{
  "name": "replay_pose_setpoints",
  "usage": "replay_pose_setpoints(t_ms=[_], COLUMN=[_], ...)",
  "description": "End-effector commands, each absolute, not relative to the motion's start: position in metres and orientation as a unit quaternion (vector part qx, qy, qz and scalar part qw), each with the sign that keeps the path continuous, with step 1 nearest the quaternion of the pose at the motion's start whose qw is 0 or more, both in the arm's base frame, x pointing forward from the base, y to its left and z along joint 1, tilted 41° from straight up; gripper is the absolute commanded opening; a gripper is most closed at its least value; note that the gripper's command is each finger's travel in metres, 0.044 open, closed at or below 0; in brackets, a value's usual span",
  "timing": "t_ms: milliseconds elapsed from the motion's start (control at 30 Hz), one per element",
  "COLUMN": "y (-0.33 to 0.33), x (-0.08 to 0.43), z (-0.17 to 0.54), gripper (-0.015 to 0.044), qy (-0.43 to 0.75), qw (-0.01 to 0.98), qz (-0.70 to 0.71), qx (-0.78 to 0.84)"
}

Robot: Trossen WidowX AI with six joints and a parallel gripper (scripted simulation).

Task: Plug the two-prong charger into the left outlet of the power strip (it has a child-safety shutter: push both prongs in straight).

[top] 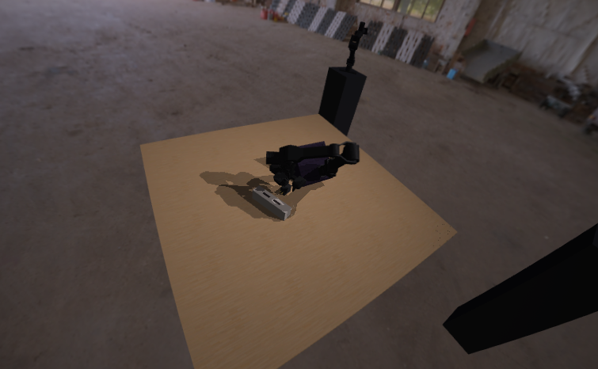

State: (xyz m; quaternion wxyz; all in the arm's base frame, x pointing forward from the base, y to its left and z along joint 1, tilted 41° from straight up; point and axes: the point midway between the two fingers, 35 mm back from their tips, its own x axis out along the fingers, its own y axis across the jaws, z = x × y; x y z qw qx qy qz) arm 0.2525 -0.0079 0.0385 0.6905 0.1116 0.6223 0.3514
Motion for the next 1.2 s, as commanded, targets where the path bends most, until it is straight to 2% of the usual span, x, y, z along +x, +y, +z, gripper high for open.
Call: replay_pose_setpoints(t_ms=[0, 467, 833, 1067, 1167], y=[-0.004, 0.011, 0.008, 0.008, 0.005], x=[0.253, 0.253, 0.253, 0.253, 0.253], z=[0.034, 0.018, 0.02, 0.02, 0.023], gripper=[0.044, 0.044, 0.0151, 0.0105, 0.0026], qy=[0.622, 0.622, 0.622, 0.622, 0.622], qw=[0.69, 0.69, 0.69, 0.69, 0.69], qz=[0.351, 0.351, 0.352, 0.352, 0.352], qx=[0.115, 0.115, 0.112, 0.112, 0.112])
